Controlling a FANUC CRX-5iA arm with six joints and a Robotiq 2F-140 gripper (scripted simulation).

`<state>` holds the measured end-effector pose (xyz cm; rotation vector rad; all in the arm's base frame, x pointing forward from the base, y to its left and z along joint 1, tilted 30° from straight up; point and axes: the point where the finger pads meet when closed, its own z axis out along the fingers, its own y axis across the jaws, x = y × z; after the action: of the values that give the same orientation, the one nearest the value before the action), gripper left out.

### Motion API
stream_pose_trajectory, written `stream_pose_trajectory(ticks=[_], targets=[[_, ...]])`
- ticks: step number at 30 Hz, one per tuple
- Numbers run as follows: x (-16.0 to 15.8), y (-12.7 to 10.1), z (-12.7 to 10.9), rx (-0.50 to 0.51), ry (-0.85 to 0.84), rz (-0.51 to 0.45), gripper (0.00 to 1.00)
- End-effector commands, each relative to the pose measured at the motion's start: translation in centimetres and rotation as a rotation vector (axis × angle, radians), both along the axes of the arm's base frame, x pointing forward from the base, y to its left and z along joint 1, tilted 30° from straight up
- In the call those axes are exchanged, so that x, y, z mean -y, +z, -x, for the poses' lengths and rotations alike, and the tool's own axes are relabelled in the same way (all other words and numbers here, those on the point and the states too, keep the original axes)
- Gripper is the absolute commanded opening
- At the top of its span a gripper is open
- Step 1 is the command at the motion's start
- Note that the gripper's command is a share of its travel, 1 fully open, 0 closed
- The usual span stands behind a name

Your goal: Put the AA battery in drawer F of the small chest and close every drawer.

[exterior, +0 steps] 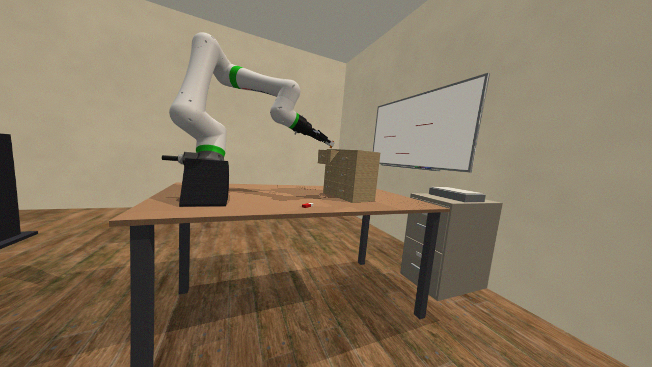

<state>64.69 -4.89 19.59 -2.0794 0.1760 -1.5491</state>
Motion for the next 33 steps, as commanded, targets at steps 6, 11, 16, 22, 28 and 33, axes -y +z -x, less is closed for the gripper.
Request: stream_pose_trajectory(ticks=[6,11,16,22,28,33], targets=[[-0.01,0.04,-0.20,0.000,0.000,0.000,0.06],[-0.01,0.04,-0.20,0.000,0.000,0.000,0.06],[-0.01,0.04,-0.20,0.000,0.000,0.000,0.06],[-0.01,0.04,-0.20,0.000,0.000,0.000,0.06],[-0.01,0.04,-0.20,0.000,0.000,0.000,0.06],[-0.01,0.04,-0.20,0.000,0.000,0.000,0.13]])
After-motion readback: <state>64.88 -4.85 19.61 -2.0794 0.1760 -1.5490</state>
